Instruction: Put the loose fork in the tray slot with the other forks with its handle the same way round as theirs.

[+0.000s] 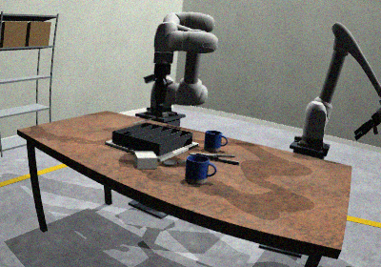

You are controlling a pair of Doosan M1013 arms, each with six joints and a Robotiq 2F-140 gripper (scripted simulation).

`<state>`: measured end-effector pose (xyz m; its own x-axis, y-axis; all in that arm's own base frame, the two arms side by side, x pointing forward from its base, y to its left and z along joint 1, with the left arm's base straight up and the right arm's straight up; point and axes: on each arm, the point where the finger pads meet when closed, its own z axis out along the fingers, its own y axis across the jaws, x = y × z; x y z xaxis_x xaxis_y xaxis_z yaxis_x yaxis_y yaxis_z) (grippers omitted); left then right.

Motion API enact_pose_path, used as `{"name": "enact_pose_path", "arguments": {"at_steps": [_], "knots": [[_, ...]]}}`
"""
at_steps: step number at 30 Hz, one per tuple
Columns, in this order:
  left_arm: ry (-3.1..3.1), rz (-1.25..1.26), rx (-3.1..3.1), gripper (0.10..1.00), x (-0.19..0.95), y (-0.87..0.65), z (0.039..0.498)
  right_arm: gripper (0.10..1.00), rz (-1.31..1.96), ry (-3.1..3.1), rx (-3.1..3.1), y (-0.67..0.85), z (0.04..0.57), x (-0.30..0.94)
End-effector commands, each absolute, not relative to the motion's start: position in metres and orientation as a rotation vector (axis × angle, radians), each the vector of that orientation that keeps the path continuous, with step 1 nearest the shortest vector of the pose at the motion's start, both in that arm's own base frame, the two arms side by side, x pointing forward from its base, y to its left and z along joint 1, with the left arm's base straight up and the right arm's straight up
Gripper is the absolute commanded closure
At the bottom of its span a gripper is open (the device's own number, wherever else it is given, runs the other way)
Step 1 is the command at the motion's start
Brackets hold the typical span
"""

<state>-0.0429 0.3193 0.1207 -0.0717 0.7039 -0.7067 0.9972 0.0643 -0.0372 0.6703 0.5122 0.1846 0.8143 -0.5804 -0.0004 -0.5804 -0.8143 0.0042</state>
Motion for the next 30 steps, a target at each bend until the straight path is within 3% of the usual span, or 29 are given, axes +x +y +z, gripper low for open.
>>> {"name": "enact_pose_path", "arguments": {"at_steps": [1,30], "knots": [[1.832,-0.74,1.691,0.098,-0.043,0.32,0.121,0.98,0.001,-0.957,2.994,0.486,0.183,0.658],[1.832,-0.74,1.691,0.098,-0.043,0.32,0.121,0.98,0.001,-0.952,2.995,0.455,0.179,0.641]]}}
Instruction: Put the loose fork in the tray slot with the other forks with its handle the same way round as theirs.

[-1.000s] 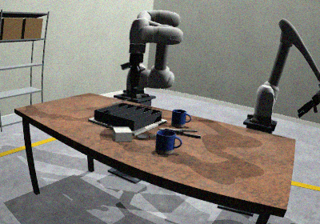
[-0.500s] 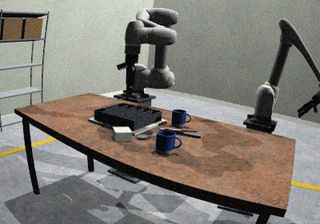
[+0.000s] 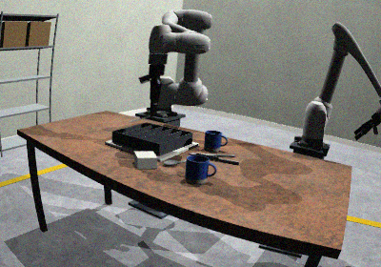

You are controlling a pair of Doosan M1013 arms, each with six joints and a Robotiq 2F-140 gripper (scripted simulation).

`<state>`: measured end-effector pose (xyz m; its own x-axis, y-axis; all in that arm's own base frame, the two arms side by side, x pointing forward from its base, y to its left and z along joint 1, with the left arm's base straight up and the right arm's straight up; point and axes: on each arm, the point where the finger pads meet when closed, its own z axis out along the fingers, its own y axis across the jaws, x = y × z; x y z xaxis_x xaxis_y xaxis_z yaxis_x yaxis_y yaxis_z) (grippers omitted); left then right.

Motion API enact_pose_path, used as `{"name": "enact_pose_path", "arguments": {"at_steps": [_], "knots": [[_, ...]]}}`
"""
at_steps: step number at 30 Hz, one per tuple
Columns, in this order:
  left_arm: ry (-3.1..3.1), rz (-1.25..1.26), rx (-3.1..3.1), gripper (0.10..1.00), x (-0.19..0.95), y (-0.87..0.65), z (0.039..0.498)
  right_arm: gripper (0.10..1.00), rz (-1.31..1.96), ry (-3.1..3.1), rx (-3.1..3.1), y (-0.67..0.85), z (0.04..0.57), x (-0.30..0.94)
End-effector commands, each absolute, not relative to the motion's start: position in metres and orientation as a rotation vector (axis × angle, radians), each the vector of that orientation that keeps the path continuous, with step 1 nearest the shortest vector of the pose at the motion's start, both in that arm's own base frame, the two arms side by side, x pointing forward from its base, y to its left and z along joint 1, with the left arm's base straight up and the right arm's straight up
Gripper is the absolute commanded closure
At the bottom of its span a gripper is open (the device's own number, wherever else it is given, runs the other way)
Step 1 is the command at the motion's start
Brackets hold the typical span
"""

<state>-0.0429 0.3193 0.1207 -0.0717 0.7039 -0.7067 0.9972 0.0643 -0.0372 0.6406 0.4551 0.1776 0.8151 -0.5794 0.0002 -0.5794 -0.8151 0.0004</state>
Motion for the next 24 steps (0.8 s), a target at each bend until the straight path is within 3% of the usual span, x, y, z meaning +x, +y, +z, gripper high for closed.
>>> {"name": "enact_pose_path", "arguments": {"at_steps": [1,24], "knots": [[1.832,-0.74,1.691,0.098,-0.043,0.3196,0.121,0.98,0.001,-0.946,2.997,0.4554,0.1789,0.6408],[1.832,-0.74,1.691,0.098,-0.043,0.3196,0.121,0.98,0.002,-0.102,3.141,0.4547,0.1792,0.642]]}}
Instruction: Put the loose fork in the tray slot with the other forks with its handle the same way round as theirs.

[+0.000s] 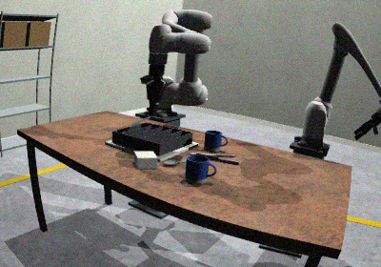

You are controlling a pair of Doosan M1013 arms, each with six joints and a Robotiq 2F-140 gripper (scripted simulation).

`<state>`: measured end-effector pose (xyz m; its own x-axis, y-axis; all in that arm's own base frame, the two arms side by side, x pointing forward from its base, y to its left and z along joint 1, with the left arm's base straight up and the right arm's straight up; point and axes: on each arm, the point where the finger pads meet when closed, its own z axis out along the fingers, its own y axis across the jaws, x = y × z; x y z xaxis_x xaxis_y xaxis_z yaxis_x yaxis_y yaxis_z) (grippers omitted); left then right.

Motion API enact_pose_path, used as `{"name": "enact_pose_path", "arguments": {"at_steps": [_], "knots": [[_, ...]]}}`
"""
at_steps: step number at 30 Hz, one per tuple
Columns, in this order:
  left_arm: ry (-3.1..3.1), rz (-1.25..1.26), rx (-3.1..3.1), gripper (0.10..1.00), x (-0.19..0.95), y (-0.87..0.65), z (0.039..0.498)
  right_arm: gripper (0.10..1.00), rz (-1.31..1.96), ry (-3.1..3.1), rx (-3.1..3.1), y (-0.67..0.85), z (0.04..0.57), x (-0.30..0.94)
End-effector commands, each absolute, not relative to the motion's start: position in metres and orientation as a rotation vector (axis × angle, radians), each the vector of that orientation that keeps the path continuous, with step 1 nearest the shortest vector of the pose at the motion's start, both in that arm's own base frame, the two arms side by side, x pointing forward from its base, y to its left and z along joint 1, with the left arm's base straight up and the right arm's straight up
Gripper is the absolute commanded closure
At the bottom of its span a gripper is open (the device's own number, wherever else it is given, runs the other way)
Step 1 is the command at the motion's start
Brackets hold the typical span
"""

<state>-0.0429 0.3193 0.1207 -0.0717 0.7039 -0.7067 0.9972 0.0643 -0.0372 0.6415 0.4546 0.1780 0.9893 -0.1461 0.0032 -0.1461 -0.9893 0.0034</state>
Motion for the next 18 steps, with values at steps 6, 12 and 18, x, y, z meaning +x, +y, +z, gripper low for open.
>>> {"name": "enact_pose_path", "arguments": {"at_steps": [6,12,18], "knots": [[1.832,-0.74,1.691,0.098,-0.043,0.3196,0.121,0.98,0.002,0.02,3.143,0.4546,0.1793,0.6422],[1.832,-0.74,1.691,0.098,-0.043,0.3196,0.121,0.98,0.002,0.077,3.142,0.4545,0.1793,0.6423],[1.832,-0.74,1.691,0.098,-0.043,0.3196,0.121,0.98,0.112,0.08,3.144,0.4548,0.1794,0.64]]}}
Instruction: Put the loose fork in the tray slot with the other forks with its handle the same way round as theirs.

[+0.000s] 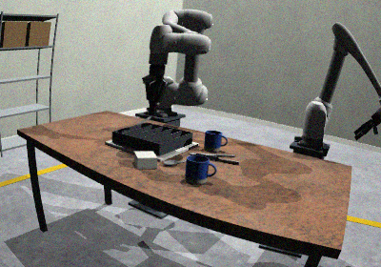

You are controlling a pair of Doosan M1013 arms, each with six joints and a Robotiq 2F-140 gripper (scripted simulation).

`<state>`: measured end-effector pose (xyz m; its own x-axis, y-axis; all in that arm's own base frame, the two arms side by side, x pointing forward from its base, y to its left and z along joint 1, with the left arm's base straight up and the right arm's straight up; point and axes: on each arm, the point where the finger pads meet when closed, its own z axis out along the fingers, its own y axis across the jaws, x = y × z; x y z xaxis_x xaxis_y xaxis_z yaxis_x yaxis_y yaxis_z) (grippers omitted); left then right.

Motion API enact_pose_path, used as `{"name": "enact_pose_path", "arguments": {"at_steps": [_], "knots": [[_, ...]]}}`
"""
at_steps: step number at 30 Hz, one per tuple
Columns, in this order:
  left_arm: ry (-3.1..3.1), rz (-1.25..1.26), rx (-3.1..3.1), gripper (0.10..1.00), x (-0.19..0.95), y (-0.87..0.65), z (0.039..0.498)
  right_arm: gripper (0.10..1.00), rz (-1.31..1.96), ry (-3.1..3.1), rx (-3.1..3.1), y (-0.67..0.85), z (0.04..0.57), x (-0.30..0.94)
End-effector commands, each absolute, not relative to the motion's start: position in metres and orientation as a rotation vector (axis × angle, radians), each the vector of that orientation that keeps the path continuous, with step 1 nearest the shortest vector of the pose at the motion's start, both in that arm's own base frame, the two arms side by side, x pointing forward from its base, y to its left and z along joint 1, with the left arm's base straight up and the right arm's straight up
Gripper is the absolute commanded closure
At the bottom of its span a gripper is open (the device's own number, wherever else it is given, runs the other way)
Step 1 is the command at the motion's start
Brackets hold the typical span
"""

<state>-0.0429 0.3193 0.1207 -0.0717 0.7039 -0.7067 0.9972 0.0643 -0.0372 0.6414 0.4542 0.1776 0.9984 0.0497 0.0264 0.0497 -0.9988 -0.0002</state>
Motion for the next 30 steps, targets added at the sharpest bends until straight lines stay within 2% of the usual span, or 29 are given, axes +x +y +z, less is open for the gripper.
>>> {"name": "enact_pose_path", "arguments": {"at_steps": [1,30], "knots": [[1.832,-0.74,1.691,0.098,-0.043,0.3196,0.121,0.98,-0.145,-0.081,-3.13,0.455,0.1797,0.6391],[1.832,-0.74,1.691,0.098,-0.043,0.3196,0.121,0.98,-0.182,-0.084,-3.125,0.4552,0.1793,0.6381]]}}
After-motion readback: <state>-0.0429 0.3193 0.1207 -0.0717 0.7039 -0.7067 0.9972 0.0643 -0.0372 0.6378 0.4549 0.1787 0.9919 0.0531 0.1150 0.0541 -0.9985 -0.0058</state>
